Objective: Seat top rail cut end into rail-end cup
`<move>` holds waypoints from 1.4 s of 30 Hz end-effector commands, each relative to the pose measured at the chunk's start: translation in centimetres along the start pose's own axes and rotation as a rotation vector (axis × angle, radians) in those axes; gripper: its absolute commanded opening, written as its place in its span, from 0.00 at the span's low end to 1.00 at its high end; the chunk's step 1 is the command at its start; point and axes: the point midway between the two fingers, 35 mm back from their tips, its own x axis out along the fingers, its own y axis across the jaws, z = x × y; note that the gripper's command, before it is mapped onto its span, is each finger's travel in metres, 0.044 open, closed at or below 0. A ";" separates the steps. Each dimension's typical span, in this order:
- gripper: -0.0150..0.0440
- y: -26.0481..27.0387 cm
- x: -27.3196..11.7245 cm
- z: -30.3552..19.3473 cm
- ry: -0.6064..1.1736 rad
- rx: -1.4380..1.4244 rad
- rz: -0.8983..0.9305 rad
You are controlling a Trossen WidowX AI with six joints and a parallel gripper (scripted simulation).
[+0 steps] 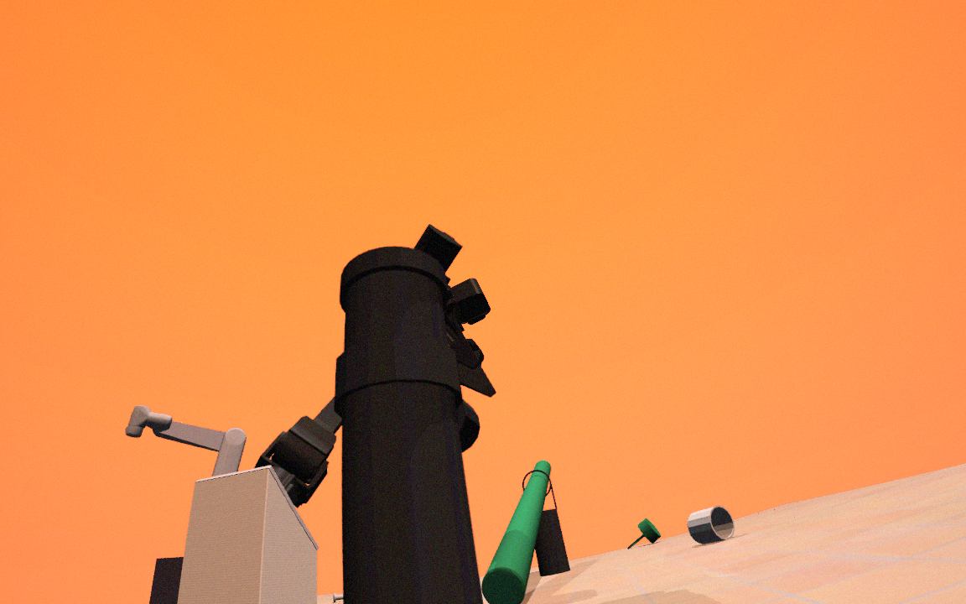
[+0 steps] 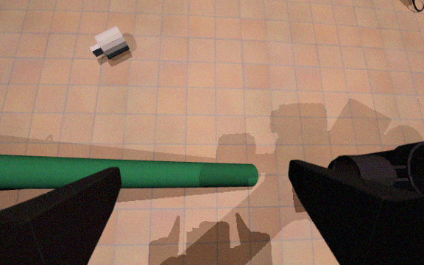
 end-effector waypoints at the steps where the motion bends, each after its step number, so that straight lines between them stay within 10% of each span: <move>1: 1.00 0.5 0.6 0.1 0.037 -0.122 0.006; 16: 1.00 4.1 7.6 -3.0 0.387 -1.473 0.390; 42: 1.00 4.2 10.8 -4.7 0.388 -1.489 0.399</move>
